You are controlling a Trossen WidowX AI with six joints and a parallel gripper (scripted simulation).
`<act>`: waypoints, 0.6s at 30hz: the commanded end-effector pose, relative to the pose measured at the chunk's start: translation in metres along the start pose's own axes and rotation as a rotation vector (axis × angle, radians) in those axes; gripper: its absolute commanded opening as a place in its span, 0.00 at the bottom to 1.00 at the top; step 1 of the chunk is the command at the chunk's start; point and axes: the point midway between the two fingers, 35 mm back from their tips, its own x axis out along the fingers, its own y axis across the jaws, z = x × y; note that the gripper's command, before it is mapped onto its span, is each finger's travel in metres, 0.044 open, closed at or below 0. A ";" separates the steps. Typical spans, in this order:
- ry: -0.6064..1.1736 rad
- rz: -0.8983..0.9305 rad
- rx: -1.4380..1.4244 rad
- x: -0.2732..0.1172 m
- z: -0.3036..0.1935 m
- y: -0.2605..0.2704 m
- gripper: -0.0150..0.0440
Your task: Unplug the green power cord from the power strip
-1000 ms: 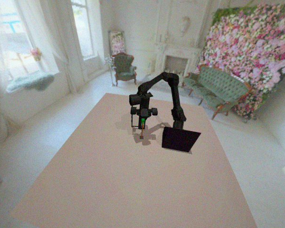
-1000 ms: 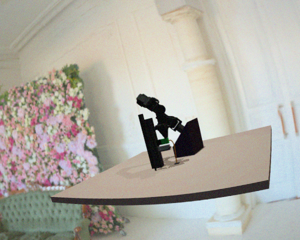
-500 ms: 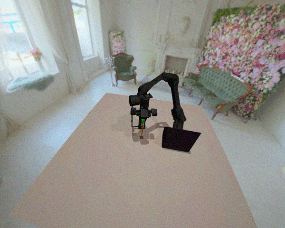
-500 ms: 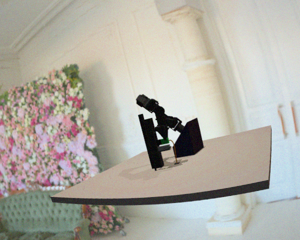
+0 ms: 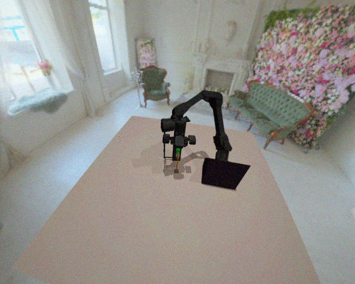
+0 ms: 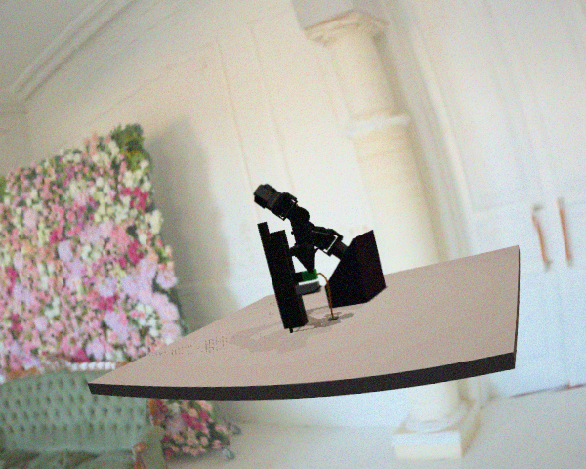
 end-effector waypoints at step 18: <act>-0.003 -0.003 -0.002 -0.002 0.030 -0.003 0.25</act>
